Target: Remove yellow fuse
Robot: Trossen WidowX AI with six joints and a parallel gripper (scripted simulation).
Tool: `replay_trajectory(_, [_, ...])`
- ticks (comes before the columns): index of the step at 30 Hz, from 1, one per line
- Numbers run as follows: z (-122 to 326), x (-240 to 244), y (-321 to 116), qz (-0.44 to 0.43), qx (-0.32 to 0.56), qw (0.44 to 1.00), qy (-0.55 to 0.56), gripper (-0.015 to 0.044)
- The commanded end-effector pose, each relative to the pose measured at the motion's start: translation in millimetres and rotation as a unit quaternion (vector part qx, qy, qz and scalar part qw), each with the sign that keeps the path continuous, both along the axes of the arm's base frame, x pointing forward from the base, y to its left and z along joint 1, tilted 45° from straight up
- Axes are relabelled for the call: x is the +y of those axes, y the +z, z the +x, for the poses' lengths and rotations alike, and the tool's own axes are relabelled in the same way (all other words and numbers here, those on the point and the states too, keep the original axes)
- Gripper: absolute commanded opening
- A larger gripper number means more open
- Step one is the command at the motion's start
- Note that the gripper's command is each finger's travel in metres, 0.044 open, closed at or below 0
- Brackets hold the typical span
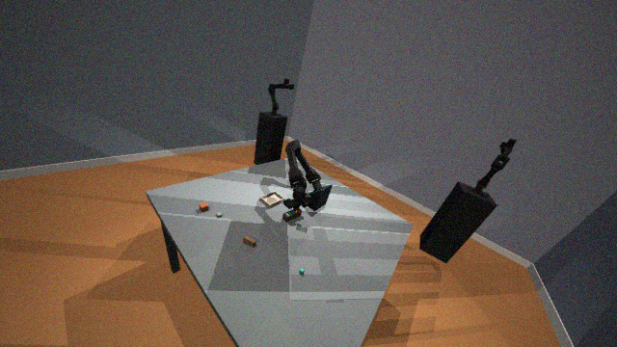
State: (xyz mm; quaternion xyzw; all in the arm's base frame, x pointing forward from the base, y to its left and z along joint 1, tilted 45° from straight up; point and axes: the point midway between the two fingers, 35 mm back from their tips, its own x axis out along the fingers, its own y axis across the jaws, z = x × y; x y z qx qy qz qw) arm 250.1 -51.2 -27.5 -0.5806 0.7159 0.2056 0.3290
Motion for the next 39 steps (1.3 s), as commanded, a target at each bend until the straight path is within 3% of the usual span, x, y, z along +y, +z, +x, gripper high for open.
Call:
replay_trajectory(1, [1.6, 2.7, 1.9, 0.002, -0.003, 1.000, 0.000, 0.0000])
replay_trajectory(39, [3.3, 15.7, 15.3, 0.001, -0.002, 1.000, 0.001, 0.0000])
